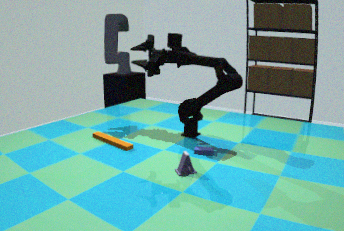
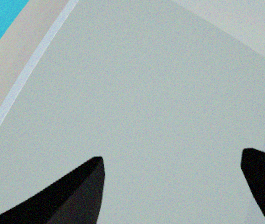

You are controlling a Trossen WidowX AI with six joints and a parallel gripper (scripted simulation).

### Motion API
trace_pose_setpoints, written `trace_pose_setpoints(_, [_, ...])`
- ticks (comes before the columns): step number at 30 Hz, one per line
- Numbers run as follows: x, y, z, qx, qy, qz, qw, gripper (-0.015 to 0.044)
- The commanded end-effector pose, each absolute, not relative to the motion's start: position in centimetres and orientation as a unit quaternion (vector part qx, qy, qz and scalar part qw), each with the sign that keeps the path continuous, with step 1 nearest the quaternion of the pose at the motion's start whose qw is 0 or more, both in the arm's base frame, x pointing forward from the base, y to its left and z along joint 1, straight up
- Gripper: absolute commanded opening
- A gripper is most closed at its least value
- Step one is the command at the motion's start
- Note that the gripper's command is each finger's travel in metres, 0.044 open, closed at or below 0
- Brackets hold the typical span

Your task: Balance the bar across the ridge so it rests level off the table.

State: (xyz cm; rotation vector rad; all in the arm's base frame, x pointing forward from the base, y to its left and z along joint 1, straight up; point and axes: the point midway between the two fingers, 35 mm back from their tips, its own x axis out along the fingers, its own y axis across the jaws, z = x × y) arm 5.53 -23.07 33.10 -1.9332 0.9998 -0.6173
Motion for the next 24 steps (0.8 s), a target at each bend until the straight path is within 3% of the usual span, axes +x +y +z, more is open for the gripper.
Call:
trace_pose_setpoints(1, [6.0,-24.1,32.6,-0.760,0.399,-0.236,0.456,0.0315])
trace_pose_setpoints(24, [12.0,-27.8,27.6,-0.667,0.407,-0.108,0.615,0.0315])
